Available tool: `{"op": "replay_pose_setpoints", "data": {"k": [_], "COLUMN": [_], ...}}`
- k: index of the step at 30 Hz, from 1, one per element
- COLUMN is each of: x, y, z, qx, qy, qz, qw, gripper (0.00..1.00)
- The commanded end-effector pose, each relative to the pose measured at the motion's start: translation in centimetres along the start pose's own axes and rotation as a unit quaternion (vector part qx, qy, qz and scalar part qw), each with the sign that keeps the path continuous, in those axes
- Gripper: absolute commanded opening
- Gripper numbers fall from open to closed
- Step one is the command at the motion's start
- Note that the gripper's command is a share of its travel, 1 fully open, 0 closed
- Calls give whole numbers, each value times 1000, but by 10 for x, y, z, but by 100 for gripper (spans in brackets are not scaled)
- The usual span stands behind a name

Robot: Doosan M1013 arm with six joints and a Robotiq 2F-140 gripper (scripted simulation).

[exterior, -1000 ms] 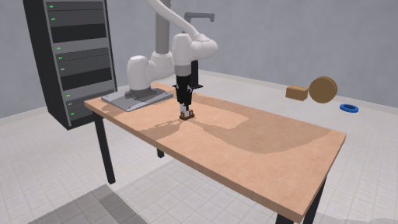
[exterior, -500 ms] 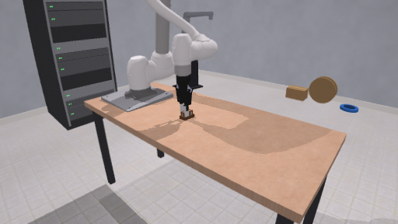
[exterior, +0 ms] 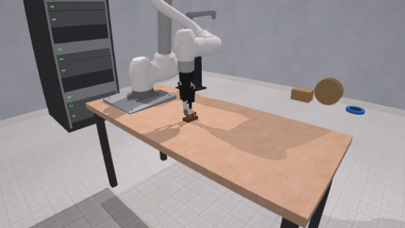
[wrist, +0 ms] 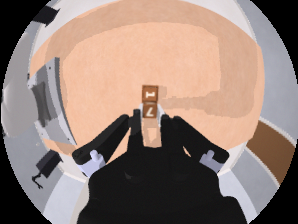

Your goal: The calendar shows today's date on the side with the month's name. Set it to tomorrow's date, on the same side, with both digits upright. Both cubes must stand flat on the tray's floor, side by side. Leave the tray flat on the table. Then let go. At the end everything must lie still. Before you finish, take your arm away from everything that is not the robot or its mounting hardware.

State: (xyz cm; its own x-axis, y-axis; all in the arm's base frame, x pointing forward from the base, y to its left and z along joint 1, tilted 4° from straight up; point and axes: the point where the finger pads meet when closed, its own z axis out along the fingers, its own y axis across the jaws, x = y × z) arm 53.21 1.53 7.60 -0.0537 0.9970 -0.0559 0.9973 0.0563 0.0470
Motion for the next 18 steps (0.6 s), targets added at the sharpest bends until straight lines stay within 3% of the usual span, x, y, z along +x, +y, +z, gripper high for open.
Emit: {"op": "replay_pose_setpoints", "data": {"k": [1,7,18], "x": [0,0,0], "y": [0,0,0], "z": [-29,-67,-75], "qx": [0,0,0], "qy": [0,0,0], "qz": [0,0,0], "qw": [1000,1000,1000], "gripper": [17,17,17]}}
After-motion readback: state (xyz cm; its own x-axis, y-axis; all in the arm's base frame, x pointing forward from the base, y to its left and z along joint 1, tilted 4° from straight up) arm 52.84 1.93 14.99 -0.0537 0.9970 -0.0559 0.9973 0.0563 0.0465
